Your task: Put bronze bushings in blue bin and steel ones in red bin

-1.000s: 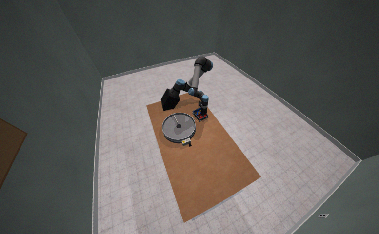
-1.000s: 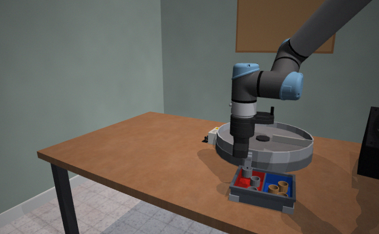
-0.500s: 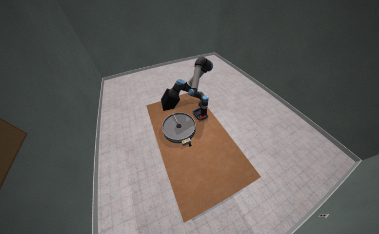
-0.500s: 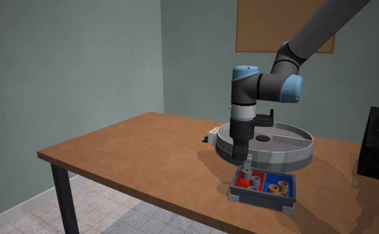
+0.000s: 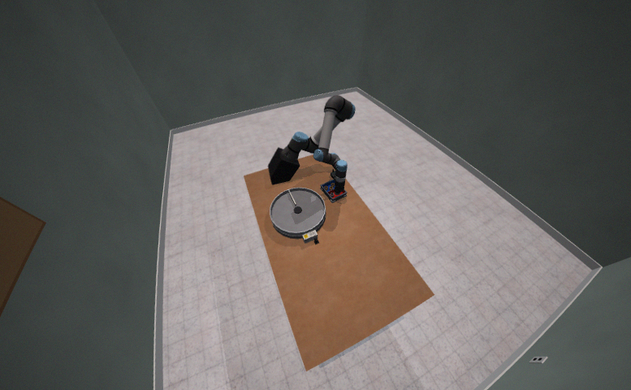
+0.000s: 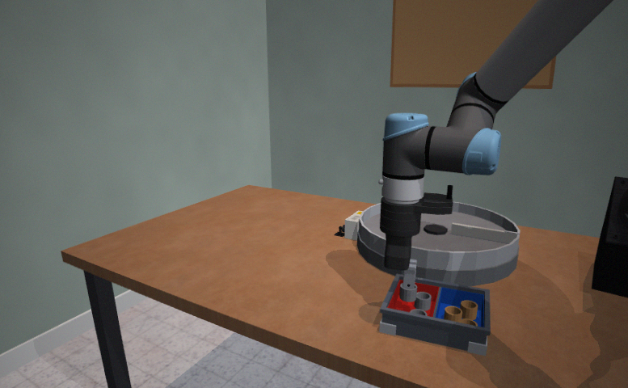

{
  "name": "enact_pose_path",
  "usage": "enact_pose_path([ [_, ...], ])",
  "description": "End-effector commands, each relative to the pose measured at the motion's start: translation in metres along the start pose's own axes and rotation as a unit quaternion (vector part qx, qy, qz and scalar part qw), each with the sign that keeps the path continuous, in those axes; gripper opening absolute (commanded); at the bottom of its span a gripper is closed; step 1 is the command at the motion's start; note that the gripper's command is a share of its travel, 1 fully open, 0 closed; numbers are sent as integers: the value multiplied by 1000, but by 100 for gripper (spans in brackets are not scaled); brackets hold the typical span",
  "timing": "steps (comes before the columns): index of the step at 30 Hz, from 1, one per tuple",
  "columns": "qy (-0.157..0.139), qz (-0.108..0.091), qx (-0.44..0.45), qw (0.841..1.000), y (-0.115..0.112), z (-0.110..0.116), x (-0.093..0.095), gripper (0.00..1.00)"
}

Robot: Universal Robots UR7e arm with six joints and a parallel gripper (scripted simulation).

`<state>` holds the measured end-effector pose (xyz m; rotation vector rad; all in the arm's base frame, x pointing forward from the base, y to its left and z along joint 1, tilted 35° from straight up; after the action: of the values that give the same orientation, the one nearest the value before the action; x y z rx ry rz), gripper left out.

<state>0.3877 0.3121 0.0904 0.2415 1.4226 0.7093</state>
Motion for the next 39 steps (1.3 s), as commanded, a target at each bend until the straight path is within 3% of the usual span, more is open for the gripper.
enact_pose_path([
  [1, -1, 0, 0, 1000, 0, 0, 4, 0],
  [39, -1, 0, 0, 1000, 0, 0, 22, 0],
])
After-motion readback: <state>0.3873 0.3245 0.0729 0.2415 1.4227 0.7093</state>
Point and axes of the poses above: the point where the finger pads meet when closed, its own x axis out along the fingers, its own y axis across the jaws, z = x × y, the point moved 4 cm from there along -x, back along the fingers, and after that the axes turned 4 degrees about x, right-handed, at the moved point
